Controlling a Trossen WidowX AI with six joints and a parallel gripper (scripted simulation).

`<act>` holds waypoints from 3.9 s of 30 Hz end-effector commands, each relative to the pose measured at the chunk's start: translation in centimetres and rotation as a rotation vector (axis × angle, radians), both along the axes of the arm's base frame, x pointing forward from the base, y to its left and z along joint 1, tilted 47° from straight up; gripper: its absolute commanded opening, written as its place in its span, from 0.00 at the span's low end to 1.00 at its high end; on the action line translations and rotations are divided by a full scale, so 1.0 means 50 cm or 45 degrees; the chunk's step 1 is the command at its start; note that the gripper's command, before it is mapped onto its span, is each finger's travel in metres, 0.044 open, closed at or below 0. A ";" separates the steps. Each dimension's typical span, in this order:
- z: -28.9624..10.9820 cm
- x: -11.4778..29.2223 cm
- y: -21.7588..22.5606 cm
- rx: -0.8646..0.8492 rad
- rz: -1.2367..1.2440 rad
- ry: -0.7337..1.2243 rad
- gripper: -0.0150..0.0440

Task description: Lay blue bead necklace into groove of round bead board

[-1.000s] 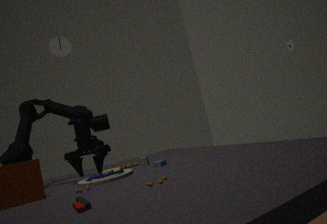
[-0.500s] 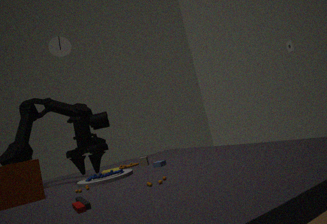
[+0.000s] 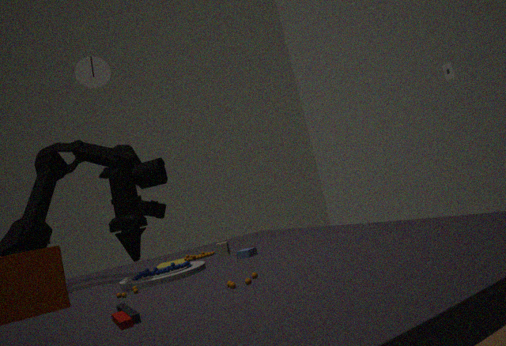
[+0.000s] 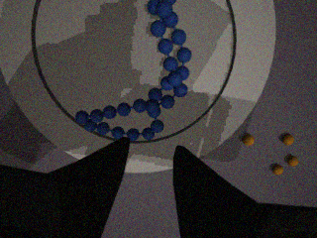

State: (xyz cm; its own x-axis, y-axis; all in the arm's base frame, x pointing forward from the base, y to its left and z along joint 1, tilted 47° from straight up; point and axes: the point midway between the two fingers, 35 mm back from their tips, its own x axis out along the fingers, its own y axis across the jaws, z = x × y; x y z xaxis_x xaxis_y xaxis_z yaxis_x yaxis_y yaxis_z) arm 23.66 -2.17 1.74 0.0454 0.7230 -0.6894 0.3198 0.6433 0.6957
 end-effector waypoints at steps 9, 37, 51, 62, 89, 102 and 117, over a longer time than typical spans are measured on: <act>-0.024 -0.002 0.017 0.005 -0.036 0.049 0.46; -0.058 0.000 0.054 0.006 -0.036 0.049 0.46; -0.054 0.001 0.050 0.000 -0.030 0.043 0.25; -0.054 0.001 0.050 0.000 -0.030 0.043 0.25; -0.042 -0.016 0.025 0.005 -0.036 0.049 0.25; -0.061 -0.015 0.046 0.006 -0.036 0.049 0.25; -0.060 -0.013 0.043 0.001 -0.041 0.044 0.52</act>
